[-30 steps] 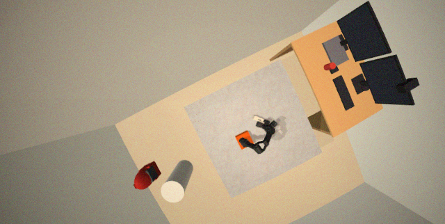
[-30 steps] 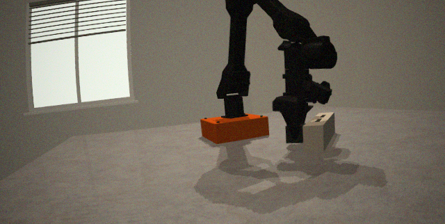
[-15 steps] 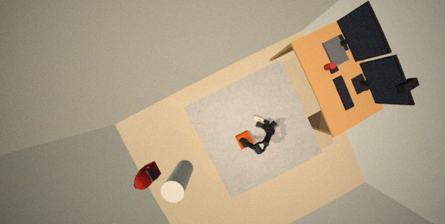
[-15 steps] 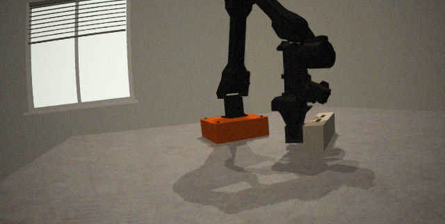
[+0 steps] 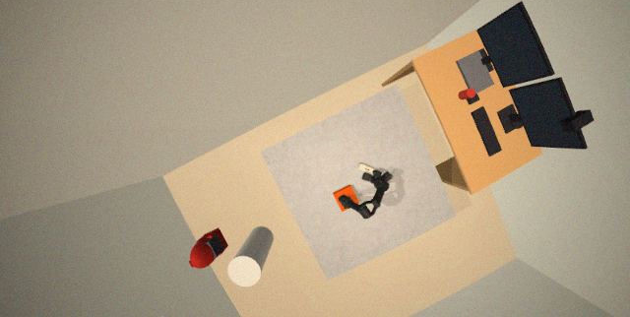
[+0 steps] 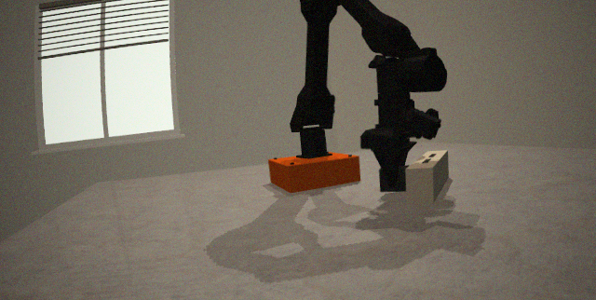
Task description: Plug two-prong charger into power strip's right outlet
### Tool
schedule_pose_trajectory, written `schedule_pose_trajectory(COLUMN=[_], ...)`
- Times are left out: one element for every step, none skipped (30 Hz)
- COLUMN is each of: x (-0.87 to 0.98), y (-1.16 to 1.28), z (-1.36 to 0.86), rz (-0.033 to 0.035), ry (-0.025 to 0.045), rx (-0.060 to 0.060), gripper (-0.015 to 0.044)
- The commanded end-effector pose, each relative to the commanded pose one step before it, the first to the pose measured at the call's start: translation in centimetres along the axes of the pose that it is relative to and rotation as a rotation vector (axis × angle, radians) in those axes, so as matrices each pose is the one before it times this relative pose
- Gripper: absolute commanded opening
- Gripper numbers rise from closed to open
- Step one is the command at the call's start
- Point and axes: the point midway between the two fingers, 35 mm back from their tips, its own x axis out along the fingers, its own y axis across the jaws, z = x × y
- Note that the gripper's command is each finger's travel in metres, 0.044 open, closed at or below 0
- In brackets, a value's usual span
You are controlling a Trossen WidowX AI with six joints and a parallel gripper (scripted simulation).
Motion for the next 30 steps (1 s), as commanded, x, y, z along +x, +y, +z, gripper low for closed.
schedule_pose_trajectory(x=[0.0, 0.002, 0.002, 0.002, 0.002, 0.002, 0.002, 0.002, 0.002, 0.002, 0.002, 0.002, 0.002, 0.002, 0.002, 0.002, 0.002, 0.002, 0.002, -0.002, -0.003, -0.005, -0.006, -0.006, -0.006, -0.004, -0.001, 0.003, 0.006, 0.009], y=[-0.01, 0.0, 0.0, 0.0, 0.0, 0.0, 0.0, 0.0, 0.0, 0.0, 0.0, 0.0, 0.0, 0.0, 0.0, 0.0, 0.0, 0.0, 0.0, 0.001, 0.001, 0.002, 0.003, 0.003, 0.003, 0.002, 0.001, 0.001, 0.001, 0.002], z=[-0.174, -0.027, -0.027, -0.027, -0.027, -0.027, -0.027, -0.027, -0.028, -0.027, -0.027, -0.028, -0.029, -0.028, -0.027, -0.027, -0.028, -0.028, -0.027, 0.008, 0.014, 0.02, 0.029, 0.028, 0.025, 0.017, 0.006, -0.016, -0.029, -0.043], rz=[-0.00154, 0.0, 0.0, 0.0, 0.0, 0.0, 0.0, 0.0, 0.0, 0.0, 0.0, 0.0, 0.0, 0.0, 0.0, 0.0, 0.0, 0.0, 0.0, 0.0, 0.0, 0.0, 0.0, 0.0, 0.0, 0.0, 0.0, 0.0, 0.0, 0.0], ry=[0.00047, 0.00003, 0.00003, 0.00003, 0.00003, 0.00003, 0.00003, 0.00003, 0.00003, 0.00003, 0.00003, 0.00003, 0.00003, 0.00003, 0.00003, 0.00003, 0.00003, 0.00003, 0.00002, -0.00001, -0.00001, -0.00002, -0.00003, -0.00003, -0.00002, -0.00002, -0.00001, 0.00001, 0.00003, 0.00004], rx=[-0.0034, 0.0, 0.0, 0.0, 0.0, 0.0, 0.0, 0.0, 0.0, 0.0, 0.0, 0.0, 0.0, 0.0, 0.0, 0.0, 0.0, 0.0, 0.0, 0.0, 0.0, 0.0, 0.0, 0.0, 0.0, 0.0, 0.0, 0.0, 0.0, 0.0], gripper=[0.0, 0.0, 0.0, 0.0, 0.0, 0.0, 0.0, 0.0, 0.0, 0.0, 0.0, 0.0, 0.0, 0.0, 0.0, 0.0, 0.0, 0.0, 0.0, 0.0, 0.0, 0.0, 0.0, 0.0, 0.0, 0.0, 0.0, 0.0, 0.0, 0.0])
